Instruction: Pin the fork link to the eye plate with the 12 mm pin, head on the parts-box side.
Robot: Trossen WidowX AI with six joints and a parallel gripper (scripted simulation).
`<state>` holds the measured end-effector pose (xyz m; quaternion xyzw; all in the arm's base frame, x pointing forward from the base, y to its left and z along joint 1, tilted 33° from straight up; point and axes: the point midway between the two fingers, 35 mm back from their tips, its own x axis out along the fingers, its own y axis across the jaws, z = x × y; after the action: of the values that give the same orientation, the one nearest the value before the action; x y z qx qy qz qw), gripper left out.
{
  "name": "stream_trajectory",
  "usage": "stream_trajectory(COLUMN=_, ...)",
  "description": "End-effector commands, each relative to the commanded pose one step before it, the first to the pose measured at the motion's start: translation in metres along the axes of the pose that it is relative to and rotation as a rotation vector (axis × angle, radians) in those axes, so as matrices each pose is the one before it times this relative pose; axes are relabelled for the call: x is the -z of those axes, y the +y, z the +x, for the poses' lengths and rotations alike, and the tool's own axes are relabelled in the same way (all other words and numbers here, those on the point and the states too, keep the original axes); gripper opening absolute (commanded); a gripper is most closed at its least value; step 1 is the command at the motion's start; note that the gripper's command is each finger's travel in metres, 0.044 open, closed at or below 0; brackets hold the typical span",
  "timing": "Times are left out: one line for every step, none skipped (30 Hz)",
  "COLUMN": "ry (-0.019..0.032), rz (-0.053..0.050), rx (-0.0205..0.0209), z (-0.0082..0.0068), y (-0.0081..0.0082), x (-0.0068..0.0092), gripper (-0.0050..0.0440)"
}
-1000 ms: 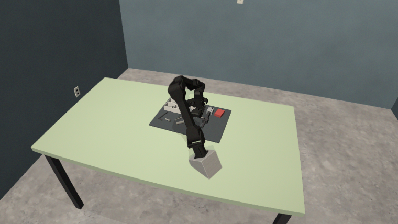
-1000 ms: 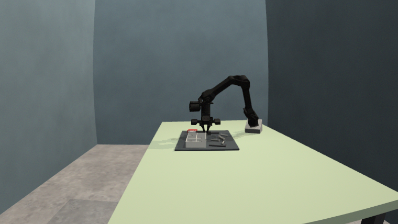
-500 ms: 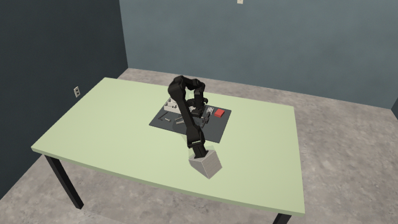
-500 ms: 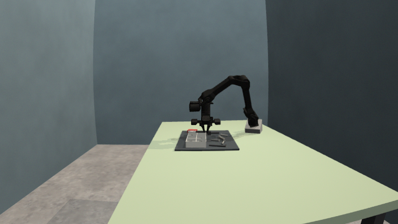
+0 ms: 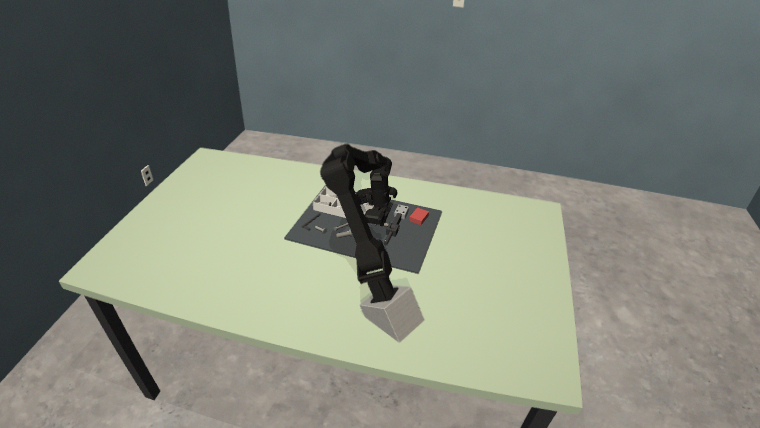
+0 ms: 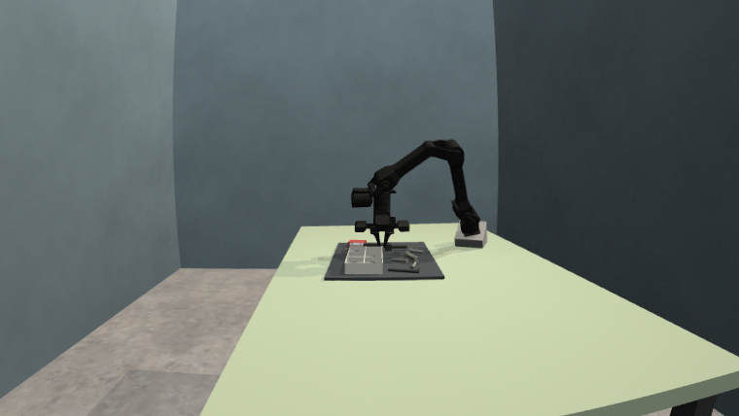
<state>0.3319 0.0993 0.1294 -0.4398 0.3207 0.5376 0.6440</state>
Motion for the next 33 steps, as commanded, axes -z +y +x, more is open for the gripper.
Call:
stream_trajectory(ry=-0.00279, rz=-0.0043, rx=0.01266, z=-0.00363, y=-0.00126, x=0.00034, gripper=-0.0050)
stream_trajectory(ry=0.00000, rz=0.0000, rx=-0.00001, z=0.00000, y=0.00000, x=0.00001, gripper=-0.0050)
stream_trajectory(ry=0.00003, rz=0.0001, rx=-0.00010, z=0.00003, y=0.00003, x=0.00005, gripper=-0.0050)
stream_trajectory(ry=0.00007, rz=0.0002, rx=-0.00026, z=0.00008, y=0.00007, x=0.00013, gripper=-0.0050)
stream_trajectory(ry=0.00011, rz=0.0003, rx=-0.00046, z=0.00015, y=0.00012, x=0.00023, gripper=-0.0050)
stream_trajectory(ry=0.00008, rz=0.0003, rx=-0.00059, z=0.00021, y=0.00015, x=0.00025, gripper=-0.0050)
stream_trajectory(ry=0.00007, rz=0.0003, rx=-0.00071, z=0.00027, y=0.00016, x=0.00028, gripper=-0.0050)
stream_trajectory(ry=0.00017, rz=0.0002, rx=-0.00067, z=0.00030, y=0.00013, x=0.00034, gripper=-0.0050)
stream_trajectory(ry=0.00021, rz=0.0002, rx=-0.00057, z=0.00031, y=0.00008, x=0.00040, gripper=-0.0050)
stream_trajectory(ry=0.00000, rz=0.0000, rx=0.00000, z=0.00000, y=0.00000, x=0.00000, gripper=-0.0050)
stream_trajectory(ry=0.00000, rz=0.0000, rx=0.00000, z=0.00000, y=0.00000, x=0.00000, gripper=-0.0050)
stream_trajectory(ry=-0.00042, rz=-0.0004, rx=0.00350, z=-0.00059, y=-0.00128, x=-0.00015, gripper=-0.0050)
stream_trajectory(ry=0.00023, rz=0.0005, rx=-0.00238, z=0.00073, y=0.00061, x=0.00071, gripper=-0.0050)
stream_trajectory(ry=0.00053, rz=0.0017, rx=-0.00320, z=0.00091, y=0.00085, x=0.00089, gripper=-0.0050)
stream_trajectory(ry=0.00071, rz=0.0009, rx=-0.00122, z=0.00050, y=0.00020, x=0.00072, gripper=-0.0050)
stream_trajectory(ry=0.00067, rz=0.0009, rx=-0.00098, z=0.00046, y=0.00010, x=0.00072, gripper=-0.0050)
stream_trajectory(ry=0.00008, rz=0.0007, rx=-0.00054, z=0.00030, y=0.00008, x=0.00060, gripper=-0.0050)
stream_trajectory(ry=-0.00058, rz=-0.0003, rx=0.00072, z=-0.00010, y=0.00002, x=0.00038, gripper=-0.0050)
stream_trajectory(ry=-0.00054, rz=-0.0005, rx=0.00109, z=-0.00021, y=-0.00001, x=0.00036, gripper=-0.0050)
stream_trajectory(ry=-0.00028, rz=-0.0004, rx=0.00091, z=-0.00014, y=0.00000, x=0.00044, gripper=-0.0050)
stream_trajectory(ry=-0.00038, rz=-0.0001, rx=0.00015, z=0.00010, y=0.00005, x=0.00051, gripper=-0.0050)
stream_trajectory(ry=-0.00047, rz=0.0002, rx=-0.00066, z=0.00034, y=0.00010, x=0.00059, gripper=-0.0050)
stream_trajectory(ry=0.00002, rz=0.0004, rx=-0.00085, z=0.00042, y=0.00011, x=0.00068, gripper=-0.0050)
stream_trajectory(ry=0.00007, rz=0.0003, rx=-0.00077, z=0.00039, y=0.00010, x=0.00066, gripper=-0.0050)
stream_trajectory(ry=0.00034, rz=0.0000, rx=-0.00006, z=0.00018, y=0.00005, x=0.00060, gripper=-0.0050)
stream_trajectory(ry=0.00029, rz=-0.0003, rx=0.00068, z=-0.00006, y=0.00000, x=0.00047, gripper=-0.0050)
stream_trajectory(ry=0.00000, rz=0.0000, rx=0.00000, z=0.00000, y=0.00000, x=0.00000, gripper=-0.0050)
stream_trajectory(ry=0.00000, rz=0.0000, rx=0.00000, z=0.00000, y=0.00000, x=0.00000, gripper=-0.0050)
stream_trajectory(ry=-0.00070, rz=-0.0024, rx=0.00569, z=-0.00161, y=-0.00084, x=-0.00039, gripper=-0.0050)
stream_trajectory(ry=0.00006, rz=0.0009, rx=-0.00214, z=0.00070, y=0.00061, x=0.00071, gripper=-0.0050)
stream_trajectory(ry=0.00032, rz=0.0005, rx=-0.00108, z=0.00047, y=0.00021, x=0.00058, gripper=-0.0050)
stream_trajectory(ry=0.00048, rz=0.0003, rx=-0.00063, z=0.00030, y=0.00006, x=0.00048, gripper=-0.0050)
stream_trajectory(ry=0.00006, rz=0.0001, rx=-0.00020, z=0.00014, y=-0.00008, x=0.00029, gripper=-0.0050)
